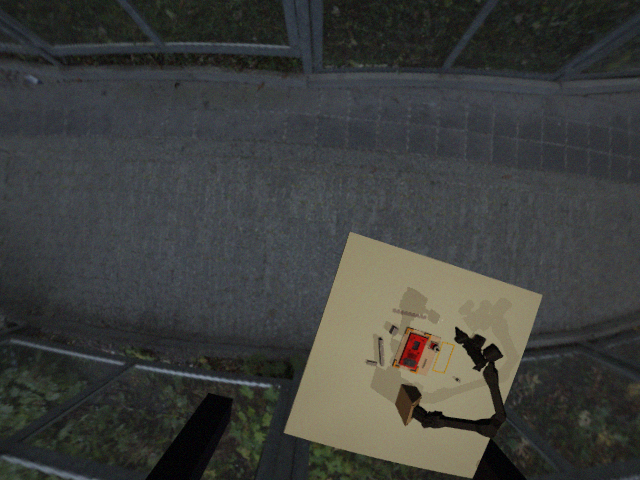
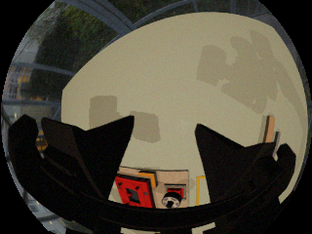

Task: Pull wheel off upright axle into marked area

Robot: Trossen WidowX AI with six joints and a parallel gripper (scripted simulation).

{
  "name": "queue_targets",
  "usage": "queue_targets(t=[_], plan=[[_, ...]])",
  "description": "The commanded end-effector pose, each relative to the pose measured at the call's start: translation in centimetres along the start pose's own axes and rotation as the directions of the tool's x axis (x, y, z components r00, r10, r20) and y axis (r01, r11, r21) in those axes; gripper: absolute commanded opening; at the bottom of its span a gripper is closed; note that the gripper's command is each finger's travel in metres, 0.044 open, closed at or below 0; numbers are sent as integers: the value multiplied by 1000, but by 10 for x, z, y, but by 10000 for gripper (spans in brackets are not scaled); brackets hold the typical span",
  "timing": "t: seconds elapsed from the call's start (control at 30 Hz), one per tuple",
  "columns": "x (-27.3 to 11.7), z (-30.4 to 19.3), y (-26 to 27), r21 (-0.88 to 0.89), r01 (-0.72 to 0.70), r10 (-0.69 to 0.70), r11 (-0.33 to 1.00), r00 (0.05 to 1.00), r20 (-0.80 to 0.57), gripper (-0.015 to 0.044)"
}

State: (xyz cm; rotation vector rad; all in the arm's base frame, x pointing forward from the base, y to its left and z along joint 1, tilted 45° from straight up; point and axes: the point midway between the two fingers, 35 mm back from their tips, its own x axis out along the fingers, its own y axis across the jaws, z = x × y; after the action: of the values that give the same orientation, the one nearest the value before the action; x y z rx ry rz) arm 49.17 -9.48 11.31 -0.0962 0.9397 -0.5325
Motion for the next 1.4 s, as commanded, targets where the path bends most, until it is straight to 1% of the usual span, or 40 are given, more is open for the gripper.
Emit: queue_targets(t=[0.0,0.1,0.2,0.27,0.33,0.77,0.9,1.1,1.23,1.37], plan=[[-8,-52,12,-88,74,-88,993,983,-159,300],[-20,-89,14,-179,132,-175,975,951,-255,300],[-36,-123,11,-293,190,-284,937,903,-323,300],[-51,-143,6,-385,229,-371,894,861,-348,300],[-56,-150,4,-419,243,-403,875,845,-351,300],[-56,-145,-3,-419,243,-403,875,845,-351,300],[-40,-151,-10,-419,242,-402,875,846,-351,300],[1,-168,-30,-420,245,-404,874,845,-350,300],[6,-169,-33,-420,245,-405,874,845,-349,300],[3,-170,-32,-415,243,-405,877,838,-365,195]])
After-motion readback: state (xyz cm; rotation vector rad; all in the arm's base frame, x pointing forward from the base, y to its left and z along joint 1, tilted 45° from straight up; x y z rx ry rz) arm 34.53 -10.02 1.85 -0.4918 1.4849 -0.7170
